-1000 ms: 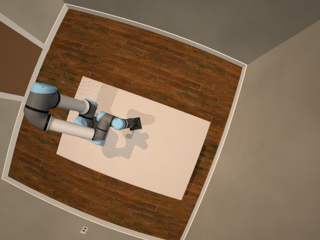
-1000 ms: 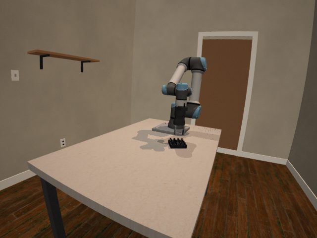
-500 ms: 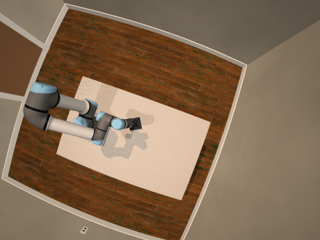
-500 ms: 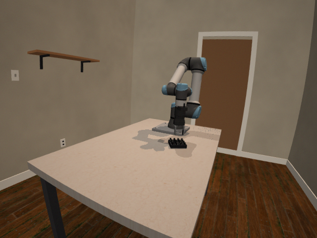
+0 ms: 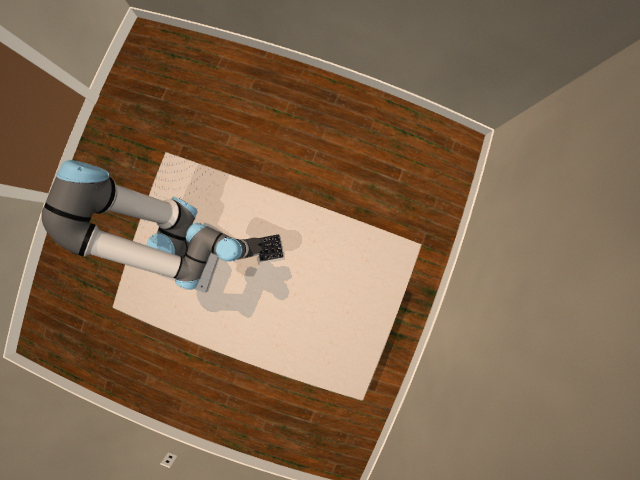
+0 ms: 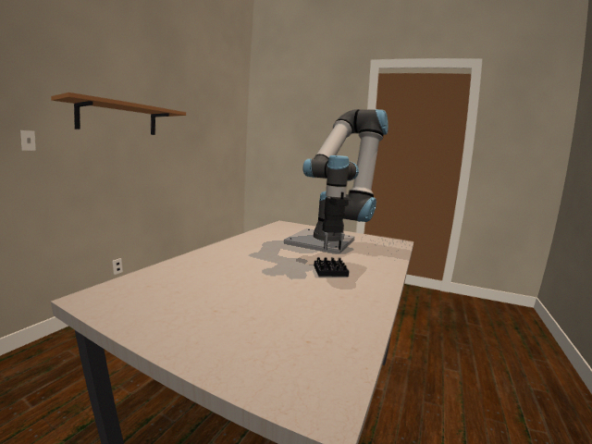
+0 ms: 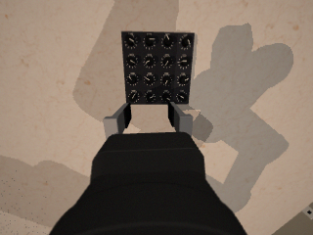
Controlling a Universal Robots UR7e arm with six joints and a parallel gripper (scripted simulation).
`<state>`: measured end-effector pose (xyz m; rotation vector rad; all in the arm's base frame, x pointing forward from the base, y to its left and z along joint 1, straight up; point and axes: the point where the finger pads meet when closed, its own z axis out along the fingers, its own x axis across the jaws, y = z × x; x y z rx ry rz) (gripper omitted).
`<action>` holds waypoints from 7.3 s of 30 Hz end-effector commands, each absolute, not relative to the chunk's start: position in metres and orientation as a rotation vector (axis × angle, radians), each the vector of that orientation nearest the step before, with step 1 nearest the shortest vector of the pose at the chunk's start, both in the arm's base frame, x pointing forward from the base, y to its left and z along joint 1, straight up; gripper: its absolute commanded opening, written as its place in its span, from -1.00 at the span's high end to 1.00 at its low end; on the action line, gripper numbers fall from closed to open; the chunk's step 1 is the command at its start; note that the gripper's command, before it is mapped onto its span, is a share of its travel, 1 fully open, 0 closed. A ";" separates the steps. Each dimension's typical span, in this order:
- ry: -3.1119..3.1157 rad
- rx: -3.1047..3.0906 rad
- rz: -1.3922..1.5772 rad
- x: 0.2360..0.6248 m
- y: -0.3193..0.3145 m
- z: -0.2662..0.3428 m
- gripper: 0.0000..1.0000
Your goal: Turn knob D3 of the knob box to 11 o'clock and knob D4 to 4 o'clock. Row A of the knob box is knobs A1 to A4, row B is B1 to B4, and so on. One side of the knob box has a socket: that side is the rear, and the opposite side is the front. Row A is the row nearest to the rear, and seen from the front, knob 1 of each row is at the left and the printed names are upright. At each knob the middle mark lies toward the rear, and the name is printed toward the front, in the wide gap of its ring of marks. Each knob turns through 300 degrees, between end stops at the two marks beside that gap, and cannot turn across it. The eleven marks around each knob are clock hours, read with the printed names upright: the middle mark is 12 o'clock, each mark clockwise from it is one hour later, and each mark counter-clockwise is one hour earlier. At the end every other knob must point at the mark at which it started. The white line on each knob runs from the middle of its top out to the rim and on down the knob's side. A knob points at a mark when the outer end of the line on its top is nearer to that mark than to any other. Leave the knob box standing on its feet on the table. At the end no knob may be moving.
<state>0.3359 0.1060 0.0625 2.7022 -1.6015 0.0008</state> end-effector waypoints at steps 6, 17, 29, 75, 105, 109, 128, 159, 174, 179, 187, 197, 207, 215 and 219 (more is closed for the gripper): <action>-1.600 2.703 -0.001 0.317 0.096 0.063 -1.00; -1.600 2.703 -0.001 0.313 0.094 0.063 -1.00; -1.599 2.704 0.001 0.314 0.095 0.063 -1.00; -1.599 2.704 0.001 0.314 0.095 0.063 -1.00; -1.599 2.704 0.001 0.314 0.095 0.063 -1.00; -1.604 2.701 0.001 0.314 0.095 0.063 -1.00; -1.816 2.564 0.004 0.328 0.096 0.068 -1.00; -2.537 1.855 0.003 0.371 0.105 0.080 -1.00; -2.791 1.446 0.003 0.388 0.114 0.083 -1.00; -2.850 1.325 0.003 0.392 0.117 0.084 -1.00; -2.957 1.067 0.003 0.400 0.124 0.085 -1.00; -3.037 0.812 0.002 0.408 0.131 0.085 -1.00; -3.106 0.486 0.002 0.416 0.143 0.084 -1.00; -3.120 0.386 0.002 0.418 0.147 0.084 -1.00; -3.124 0.355 0.002 0.419 0.148 0.084 -1.00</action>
